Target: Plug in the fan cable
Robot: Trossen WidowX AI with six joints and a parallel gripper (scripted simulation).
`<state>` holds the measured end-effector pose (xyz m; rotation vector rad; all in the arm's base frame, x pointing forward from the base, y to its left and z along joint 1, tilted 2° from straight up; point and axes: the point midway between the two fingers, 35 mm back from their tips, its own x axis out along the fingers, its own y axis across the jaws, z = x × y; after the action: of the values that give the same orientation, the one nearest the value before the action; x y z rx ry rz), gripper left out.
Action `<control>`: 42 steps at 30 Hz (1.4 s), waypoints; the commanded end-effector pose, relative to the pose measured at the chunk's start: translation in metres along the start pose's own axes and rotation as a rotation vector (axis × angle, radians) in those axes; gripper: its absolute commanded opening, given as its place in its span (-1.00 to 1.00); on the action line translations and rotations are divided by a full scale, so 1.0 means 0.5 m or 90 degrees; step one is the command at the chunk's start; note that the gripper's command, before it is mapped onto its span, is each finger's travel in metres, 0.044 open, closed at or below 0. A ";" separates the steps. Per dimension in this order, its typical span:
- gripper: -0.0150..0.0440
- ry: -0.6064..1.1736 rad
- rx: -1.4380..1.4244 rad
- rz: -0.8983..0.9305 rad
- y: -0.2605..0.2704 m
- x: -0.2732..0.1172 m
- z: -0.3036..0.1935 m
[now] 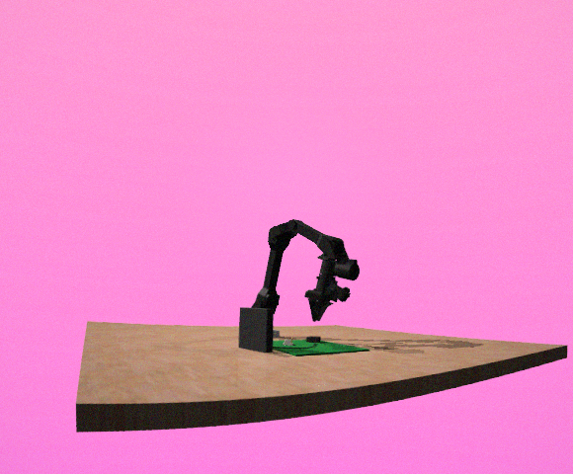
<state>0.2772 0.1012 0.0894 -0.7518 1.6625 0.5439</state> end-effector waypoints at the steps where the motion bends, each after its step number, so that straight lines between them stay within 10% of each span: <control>1: 0.22 0.012 0.003 0.008 0.004 0.047 0.005; 42: 0.22 0.012 0.003 0.008 0.005 0.131 0.024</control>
<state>0.2762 0.0992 0.0347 -0.7450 1.6732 0.5425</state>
